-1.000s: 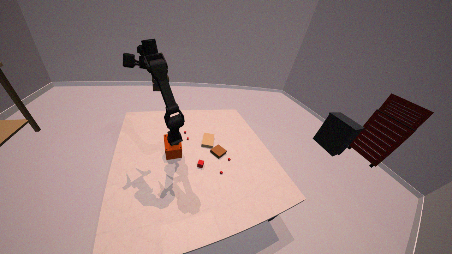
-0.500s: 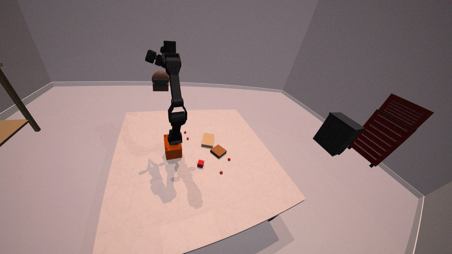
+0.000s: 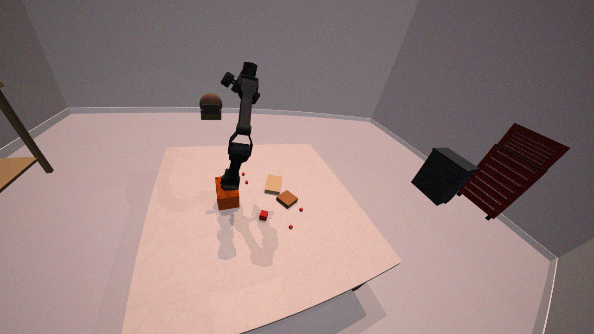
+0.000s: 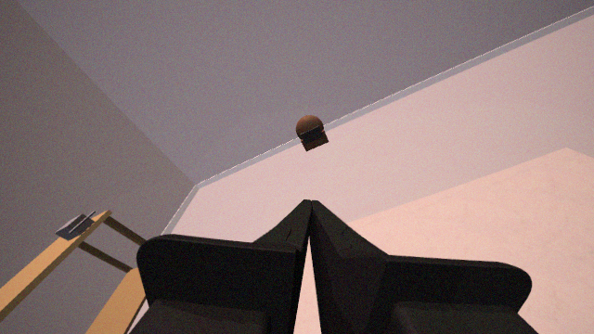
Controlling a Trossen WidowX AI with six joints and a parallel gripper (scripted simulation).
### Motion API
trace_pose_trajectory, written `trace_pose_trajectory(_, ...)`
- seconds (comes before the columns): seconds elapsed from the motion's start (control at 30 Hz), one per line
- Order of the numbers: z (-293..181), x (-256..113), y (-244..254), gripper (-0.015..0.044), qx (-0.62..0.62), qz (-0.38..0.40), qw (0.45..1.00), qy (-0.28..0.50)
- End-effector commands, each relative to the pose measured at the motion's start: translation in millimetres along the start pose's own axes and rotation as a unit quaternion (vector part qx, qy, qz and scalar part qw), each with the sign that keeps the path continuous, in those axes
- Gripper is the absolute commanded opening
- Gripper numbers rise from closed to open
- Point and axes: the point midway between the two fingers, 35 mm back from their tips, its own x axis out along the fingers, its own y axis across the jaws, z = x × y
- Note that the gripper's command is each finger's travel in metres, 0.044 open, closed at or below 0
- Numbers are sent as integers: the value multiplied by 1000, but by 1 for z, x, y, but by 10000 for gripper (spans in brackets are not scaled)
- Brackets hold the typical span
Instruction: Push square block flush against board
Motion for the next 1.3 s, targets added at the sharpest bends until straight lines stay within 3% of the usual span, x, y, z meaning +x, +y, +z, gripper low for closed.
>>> trace_pose_trajectory(0.0,5,16,-44,0,49,-49,998,5)
trace_pose_trajectory(0.63,-20,54,-253,0,276,-254,927,28)
trace_pose_trajectory(1.27,-132,38,-425,0,435,-430,786,89)
